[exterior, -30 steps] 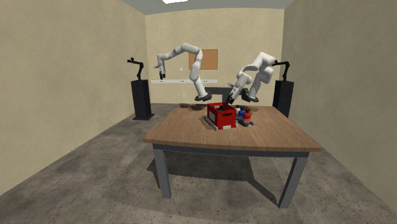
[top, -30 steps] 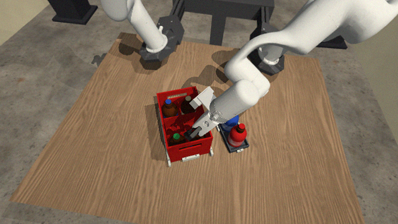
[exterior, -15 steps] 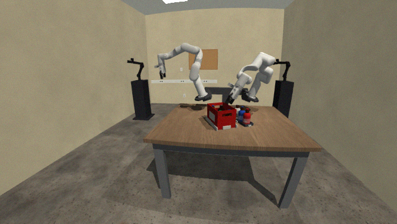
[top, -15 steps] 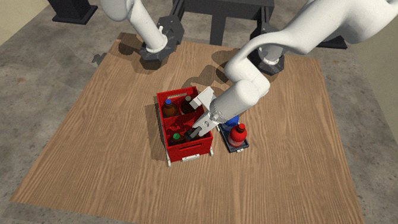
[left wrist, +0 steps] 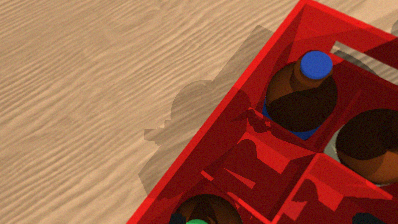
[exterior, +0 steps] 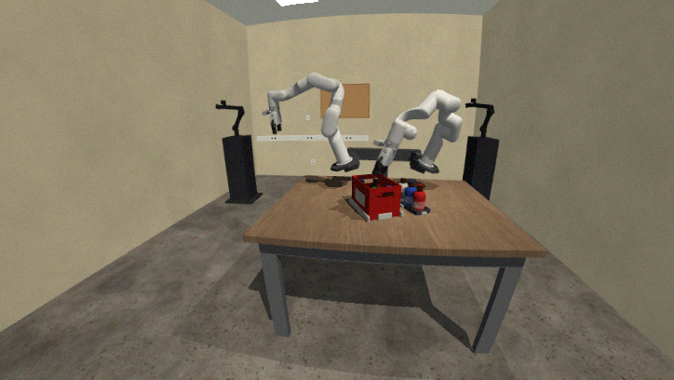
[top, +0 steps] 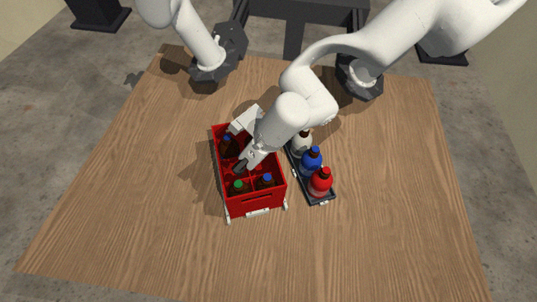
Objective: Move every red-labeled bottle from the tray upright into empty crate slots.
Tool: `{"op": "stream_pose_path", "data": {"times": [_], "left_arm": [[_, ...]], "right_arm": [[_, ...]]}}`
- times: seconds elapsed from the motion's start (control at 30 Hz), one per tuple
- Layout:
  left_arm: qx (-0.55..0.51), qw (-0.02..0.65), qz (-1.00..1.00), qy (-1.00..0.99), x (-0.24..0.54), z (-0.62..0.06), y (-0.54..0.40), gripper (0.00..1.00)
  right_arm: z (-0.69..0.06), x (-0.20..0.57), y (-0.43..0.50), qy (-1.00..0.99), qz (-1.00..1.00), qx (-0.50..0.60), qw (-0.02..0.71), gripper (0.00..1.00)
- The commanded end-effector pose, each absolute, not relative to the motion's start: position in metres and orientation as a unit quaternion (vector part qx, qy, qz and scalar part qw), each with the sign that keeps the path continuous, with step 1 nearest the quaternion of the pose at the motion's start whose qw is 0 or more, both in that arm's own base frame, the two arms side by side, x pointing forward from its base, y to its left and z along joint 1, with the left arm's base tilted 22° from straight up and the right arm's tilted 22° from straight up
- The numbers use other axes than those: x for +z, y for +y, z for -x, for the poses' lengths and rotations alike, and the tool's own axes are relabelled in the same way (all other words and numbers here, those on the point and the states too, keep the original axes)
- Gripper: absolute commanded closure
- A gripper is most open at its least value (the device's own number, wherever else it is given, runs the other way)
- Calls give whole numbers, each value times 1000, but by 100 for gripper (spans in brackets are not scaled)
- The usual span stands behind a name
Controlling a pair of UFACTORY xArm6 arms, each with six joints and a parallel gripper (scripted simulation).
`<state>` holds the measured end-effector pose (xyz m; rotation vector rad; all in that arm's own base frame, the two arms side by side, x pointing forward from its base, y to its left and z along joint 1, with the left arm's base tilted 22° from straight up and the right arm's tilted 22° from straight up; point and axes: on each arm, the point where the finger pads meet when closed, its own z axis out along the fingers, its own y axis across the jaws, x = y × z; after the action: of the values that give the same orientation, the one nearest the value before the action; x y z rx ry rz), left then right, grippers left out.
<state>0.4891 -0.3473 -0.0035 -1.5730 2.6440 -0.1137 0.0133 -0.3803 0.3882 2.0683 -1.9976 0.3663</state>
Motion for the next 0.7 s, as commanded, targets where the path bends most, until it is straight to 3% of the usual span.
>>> {"op": "stream_pose_path", "data": {"times": [0.0, 0.1, 0.47, 0.67], "left_arm": [[20, 54, 527, 848, -12, -475, -373, 0], [20, 54, 527, 848, -12, -475, -373, 0], [96, 158, 567, 803, -22, -452, -403, 0], [98, 161, 568, 801, -22, -452, -403, 0]], "right_arm": [[-13, 390, -381, -684, -708, 127, 123, 0], [-13, 390, -381, -684, -708, 127, 123, 0], [-13, 390, -381, -684, -708, 127, 123, 0], [-13, 390, -381, -684, -708, 127, 123, 0]]}}
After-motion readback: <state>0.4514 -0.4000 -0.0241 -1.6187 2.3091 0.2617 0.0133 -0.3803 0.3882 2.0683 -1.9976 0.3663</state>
